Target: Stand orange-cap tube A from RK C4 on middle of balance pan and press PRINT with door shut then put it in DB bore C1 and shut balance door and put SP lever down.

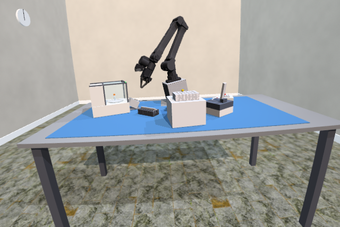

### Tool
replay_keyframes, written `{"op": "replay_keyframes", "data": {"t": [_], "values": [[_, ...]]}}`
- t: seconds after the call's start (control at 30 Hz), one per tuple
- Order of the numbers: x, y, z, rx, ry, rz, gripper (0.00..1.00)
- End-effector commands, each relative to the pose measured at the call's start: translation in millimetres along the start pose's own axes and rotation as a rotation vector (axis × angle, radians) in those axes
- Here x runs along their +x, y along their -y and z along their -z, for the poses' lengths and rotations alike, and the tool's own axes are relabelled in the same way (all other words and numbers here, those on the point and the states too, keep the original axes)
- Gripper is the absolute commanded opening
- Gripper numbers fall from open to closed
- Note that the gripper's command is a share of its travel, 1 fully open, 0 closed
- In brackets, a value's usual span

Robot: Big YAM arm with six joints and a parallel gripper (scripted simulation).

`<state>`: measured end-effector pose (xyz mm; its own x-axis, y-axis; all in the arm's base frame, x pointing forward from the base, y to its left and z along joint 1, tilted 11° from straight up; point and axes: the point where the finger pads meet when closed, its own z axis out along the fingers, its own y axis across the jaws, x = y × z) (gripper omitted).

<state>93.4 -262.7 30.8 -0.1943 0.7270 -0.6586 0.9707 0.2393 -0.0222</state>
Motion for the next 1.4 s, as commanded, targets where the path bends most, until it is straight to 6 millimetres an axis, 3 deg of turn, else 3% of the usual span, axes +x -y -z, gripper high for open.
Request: {"op": "replay_keyframes", "data": {"t": [0.0,0.13,0.17,0.27,1.37], "values": [[-13.6,-1.4,1.4,-0.001,0.025,-0.006,0.0],[-13.6,-1.4,1.4,-0.001,0.025,-0.006,0.0],[0.4,0.7,2.6,0.0,0.002,0.0,0.3],[-31.7,-4.2,11.9,-0.009,0.05,-0.007,0.3],[-59.2,-5.0,60.9,-0.013,0.059,-0.012,0.3]]}}
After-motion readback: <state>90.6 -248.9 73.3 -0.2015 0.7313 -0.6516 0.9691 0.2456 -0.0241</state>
